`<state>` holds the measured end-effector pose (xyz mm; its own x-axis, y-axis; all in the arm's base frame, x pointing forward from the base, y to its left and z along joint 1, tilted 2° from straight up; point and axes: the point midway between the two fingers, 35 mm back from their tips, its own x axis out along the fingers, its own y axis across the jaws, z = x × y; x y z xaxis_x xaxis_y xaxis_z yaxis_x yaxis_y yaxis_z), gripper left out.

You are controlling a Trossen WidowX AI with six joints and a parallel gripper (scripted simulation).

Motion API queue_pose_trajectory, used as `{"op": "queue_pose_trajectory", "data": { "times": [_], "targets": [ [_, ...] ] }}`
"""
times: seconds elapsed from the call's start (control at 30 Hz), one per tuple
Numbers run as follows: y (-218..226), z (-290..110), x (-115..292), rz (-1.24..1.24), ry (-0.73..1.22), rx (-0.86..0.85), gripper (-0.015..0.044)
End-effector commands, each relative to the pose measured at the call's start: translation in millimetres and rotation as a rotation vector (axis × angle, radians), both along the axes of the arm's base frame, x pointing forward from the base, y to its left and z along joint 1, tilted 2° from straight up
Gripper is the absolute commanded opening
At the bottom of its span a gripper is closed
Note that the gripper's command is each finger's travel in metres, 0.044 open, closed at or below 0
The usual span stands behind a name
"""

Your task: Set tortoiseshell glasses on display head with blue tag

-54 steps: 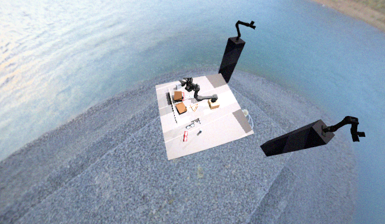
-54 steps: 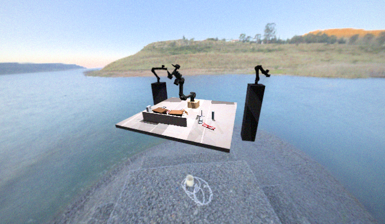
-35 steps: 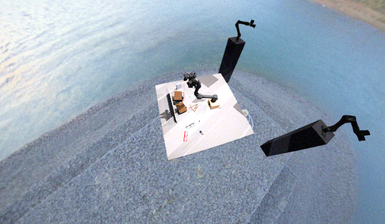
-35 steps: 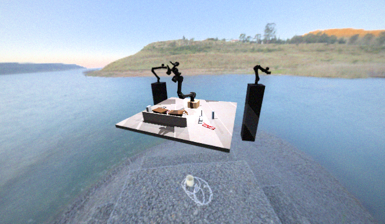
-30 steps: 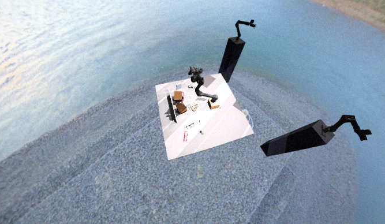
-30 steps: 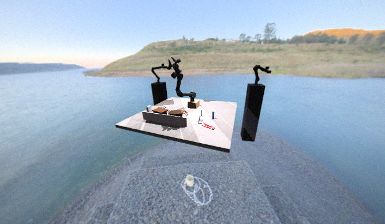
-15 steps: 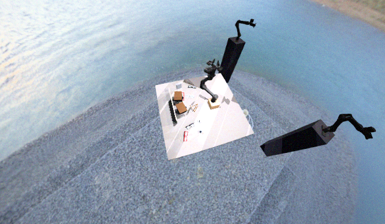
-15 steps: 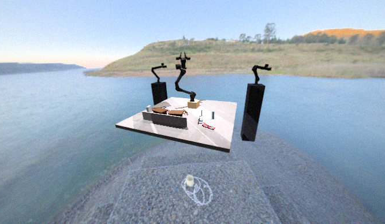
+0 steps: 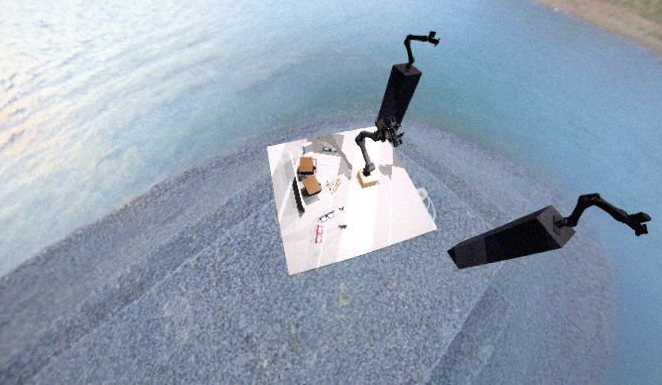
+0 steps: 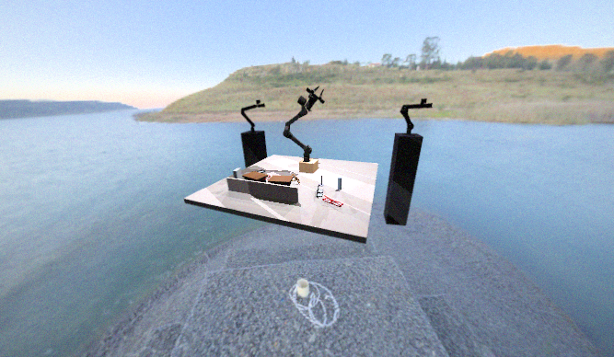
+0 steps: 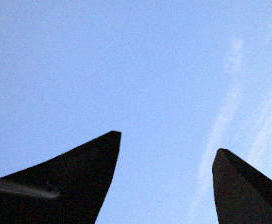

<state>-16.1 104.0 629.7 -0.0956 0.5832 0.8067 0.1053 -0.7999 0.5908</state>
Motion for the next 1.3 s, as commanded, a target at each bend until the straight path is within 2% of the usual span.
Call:
{"op": "queue_pose_trajectory", "data": {
  "times": [0.0,0.3,0.47,0.63,0.93,1.1,1.27],
  "targets": [
    [60.3,-28.1,14.3,-0.081,0.027,-0.178,0.02],
    [149.2,-103.8,90.8,-0.298,0.172,-0.513,0.02],
    [171.8,-152.6,147.5,-0.416,0.297,-0.671,0.02],
    [176.5,-205.9,205.7,-0.526,0.455,-0.816,0.02],
    [139.4,-315.5,302.3,-0.704,0.837,-1.041,0.02],
    [94.5,-379.0,341.5,-0.792,1.099,-1.129,0.02],
    [35.1,-442.2,358.7,-0.882,1.405,-1.187,0.02]
  ]
}}
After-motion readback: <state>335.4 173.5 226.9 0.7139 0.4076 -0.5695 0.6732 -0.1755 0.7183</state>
